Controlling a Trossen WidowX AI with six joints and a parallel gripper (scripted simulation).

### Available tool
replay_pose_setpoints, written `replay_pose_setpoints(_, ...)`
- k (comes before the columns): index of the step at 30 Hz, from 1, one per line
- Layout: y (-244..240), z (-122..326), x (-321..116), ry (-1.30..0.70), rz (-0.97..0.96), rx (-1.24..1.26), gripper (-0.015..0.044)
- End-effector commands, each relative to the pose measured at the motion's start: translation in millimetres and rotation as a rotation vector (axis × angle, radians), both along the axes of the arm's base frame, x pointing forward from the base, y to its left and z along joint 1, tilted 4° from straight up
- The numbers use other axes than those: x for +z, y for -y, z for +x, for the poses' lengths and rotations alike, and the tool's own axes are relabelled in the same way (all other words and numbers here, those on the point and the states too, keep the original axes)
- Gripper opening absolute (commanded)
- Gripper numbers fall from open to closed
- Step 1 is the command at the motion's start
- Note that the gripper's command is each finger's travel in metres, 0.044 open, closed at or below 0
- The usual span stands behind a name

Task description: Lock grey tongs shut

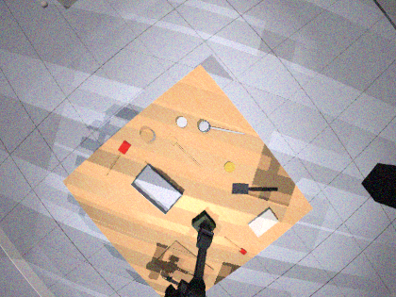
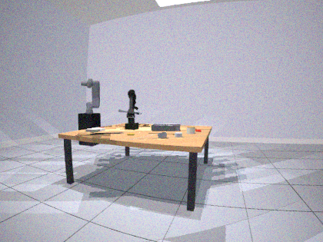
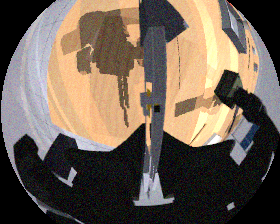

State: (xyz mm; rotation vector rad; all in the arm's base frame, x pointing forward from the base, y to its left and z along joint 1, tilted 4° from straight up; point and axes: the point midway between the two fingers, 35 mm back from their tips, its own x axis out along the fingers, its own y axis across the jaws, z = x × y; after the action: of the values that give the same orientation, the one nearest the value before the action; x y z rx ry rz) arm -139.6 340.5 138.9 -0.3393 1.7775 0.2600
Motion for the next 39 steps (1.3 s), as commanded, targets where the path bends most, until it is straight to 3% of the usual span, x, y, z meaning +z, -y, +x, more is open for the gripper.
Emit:
replay_pose_setpoints(1,-3.7,-3.1,13.2,0.112,0.112,-0.043,-0.0150)
replay_pose_setpoints(16,-5.6,-4.4,15.8,0.146,0.150,-0.061,-0.0150)
replay_pose_setpoints(39,-12.4,-8.6,-20.4,0.146,0.150,-0.061,-0.0150)
